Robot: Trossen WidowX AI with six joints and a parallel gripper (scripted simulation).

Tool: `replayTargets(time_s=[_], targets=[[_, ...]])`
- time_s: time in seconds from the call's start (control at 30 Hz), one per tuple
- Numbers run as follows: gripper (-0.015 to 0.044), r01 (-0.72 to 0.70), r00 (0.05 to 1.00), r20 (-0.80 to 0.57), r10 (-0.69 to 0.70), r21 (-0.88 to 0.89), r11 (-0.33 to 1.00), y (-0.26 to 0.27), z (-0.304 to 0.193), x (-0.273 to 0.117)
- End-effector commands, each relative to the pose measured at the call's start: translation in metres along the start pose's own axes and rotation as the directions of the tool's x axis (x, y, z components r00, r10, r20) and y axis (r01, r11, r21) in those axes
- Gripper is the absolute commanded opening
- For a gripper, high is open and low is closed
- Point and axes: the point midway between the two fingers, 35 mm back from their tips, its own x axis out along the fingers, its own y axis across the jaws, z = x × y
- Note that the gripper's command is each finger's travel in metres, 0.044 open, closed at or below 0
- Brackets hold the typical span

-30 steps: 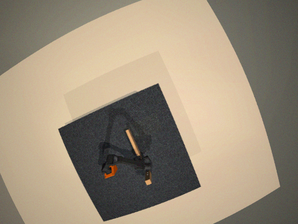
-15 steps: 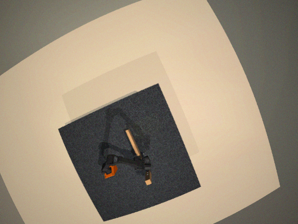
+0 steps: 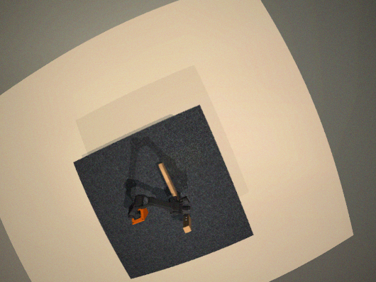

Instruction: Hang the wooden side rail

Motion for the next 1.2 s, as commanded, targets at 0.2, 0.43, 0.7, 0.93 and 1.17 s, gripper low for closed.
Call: replayTargets(time_s=[0.2, 0.43, 0.7, 0.93, 1.17], targets=[[0.0000, 0.009, 1.000, -0.006, -0.009, -0.018, 1.000, -0.0011, -0.0003, -0.0059], [0.0000, 0.009, 1.000, -0.006, -0.009, -0.018, 1.000, -0.0011, -0.0003, -0.0070], [0.0000, 0.009, 1.000, -0.006, -0.009, -0.018, 1.000, -0.0011, -0.0003, -0.0084], [0.0000, 0.009, 1.000, -0.006, -0.009, -0.018, 1.000, -0.0011, -0.0003, -0.0095], [0.0000, 0.009, 1.000, -0.006, -0.009, -0.018, 1.000, -0.0011, -0.0003, -0.0107]])
